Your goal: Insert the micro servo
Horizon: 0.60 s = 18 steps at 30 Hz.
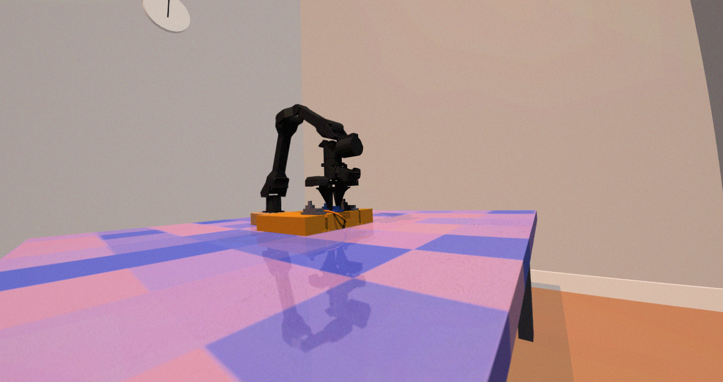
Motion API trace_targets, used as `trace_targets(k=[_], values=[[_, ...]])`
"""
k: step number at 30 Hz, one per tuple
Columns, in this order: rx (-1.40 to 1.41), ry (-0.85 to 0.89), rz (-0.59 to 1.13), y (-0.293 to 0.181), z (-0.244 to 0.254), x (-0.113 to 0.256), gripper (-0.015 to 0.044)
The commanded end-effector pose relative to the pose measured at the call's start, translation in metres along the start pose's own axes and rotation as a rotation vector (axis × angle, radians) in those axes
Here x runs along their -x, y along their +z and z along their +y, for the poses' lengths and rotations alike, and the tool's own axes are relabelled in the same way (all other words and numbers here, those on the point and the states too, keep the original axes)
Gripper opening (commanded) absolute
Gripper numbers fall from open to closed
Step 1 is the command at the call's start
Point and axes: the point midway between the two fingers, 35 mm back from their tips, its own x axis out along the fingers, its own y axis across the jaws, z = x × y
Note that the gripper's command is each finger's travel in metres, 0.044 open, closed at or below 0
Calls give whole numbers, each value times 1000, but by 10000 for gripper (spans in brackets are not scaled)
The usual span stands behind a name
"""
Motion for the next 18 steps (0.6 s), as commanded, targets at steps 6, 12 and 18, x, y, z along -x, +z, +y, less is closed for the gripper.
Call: trace_targets(k=[6,12,18], values=[[1,-2,-4,0,0,-2,105],[1,-2,-4,-1,0,1,187],[1,-2,-3,-6,1,33,187]])
